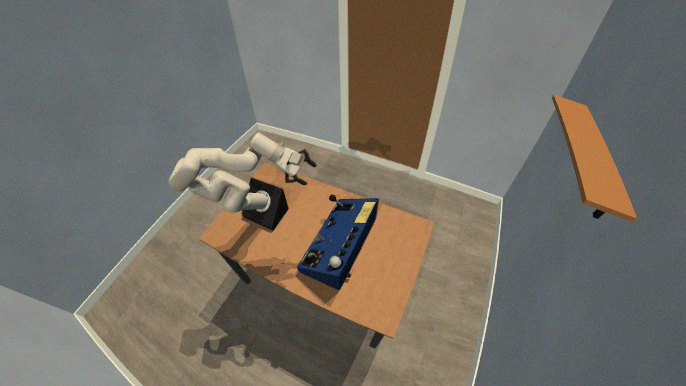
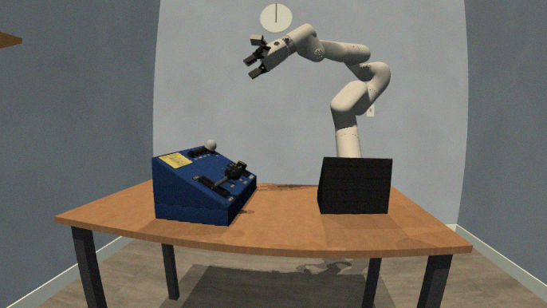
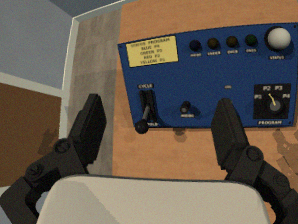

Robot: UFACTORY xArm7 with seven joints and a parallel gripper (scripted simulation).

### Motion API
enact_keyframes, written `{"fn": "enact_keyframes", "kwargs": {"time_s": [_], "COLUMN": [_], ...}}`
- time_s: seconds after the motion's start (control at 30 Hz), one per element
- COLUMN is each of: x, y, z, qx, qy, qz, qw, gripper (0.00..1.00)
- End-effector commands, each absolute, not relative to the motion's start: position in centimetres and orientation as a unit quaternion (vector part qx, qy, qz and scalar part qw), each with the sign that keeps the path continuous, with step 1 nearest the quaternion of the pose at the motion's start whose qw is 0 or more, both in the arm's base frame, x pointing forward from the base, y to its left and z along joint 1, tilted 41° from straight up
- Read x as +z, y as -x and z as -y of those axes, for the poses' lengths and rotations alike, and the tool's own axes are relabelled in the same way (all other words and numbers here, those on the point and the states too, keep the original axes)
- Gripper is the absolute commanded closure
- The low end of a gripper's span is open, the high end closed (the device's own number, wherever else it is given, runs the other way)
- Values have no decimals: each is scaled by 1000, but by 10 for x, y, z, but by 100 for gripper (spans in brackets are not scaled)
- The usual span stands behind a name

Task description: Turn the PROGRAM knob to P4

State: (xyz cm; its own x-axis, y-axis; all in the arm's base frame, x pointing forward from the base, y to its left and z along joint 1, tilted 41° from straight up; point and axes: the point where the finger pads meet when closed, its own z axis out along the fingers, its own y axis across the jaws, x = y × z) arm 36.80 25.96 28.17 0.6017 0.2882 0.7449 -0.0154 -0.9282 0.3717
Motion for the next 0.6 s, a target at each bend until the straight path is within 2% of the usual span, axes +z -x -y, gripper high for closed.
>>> {"fn": "enact_keyframes", "kwargs": {"time_s": [0.0, 0.07, 0.57], "x": [284, 307, 307], "y": [-368, -378, -378], "z": [-261, -236, -236], "qx": [440, 398, 398], "qy": [-878, -903, -903], "qz": [-78, -57, -57], "qw": [171, 151, 151], "gripper": [0, 0, 0]}}
